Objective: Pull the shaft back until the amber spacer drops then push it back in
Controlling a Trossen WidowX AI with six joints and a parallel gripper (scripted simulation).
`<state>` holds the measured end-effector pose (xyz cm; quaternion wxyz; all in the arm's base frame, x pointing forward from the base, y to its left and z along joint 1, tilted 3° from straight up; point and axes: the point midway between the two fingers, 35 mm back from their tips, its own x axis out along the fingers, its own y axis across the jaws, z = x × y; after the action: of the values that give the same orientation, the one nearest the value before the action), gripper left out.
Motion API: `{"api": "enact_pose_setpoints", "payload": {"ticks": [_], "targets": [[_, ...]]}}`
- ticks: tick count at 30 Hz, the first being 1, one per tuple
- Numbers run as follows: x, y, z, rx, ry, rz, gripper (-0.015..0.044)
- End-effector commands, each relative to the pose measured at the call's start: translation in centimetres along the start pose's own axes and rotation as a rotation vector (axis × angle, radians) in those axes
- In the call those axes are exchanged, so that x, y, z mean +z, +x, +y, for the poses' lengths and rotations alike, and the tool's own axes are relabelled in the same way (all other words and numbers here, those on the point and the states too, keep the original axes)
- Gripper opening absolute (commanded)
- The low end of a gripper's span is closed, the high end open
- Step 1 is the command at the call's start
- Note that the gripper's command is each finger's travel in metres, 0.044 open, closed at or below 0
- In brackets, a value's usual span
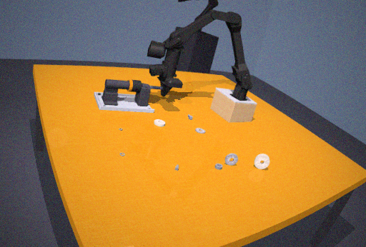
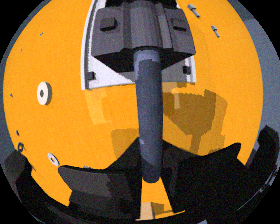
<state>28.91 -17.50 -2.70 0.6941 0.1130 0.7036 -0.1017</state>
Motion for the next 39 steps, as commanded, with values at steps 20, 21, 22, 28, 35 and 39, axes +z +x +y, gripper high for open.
{"api": "enact_pose_setpoints", "payload": {"ticks": [20,21,22,28,35,39], "targets": [[-0.23,-0.08,-0.03,-0.002,-0.003,0.000,0.0000],[-0.23,-0.08,-0.03,-0.002,-0.003,0.000,0.0000],[-0.24,-0.08,-0.03,-0.002,-0.003,0.000,0.0000],[-0.29,-0.08,-0.03,-0.002,-0.003,0.000,0.0000],[-0.36,-0.07,-0.03,-0.002,-0.003,0.000,0.0000],[-0.39,-0.07,-0.03,-0.002,-0.003,0.000,0.0000]]}}
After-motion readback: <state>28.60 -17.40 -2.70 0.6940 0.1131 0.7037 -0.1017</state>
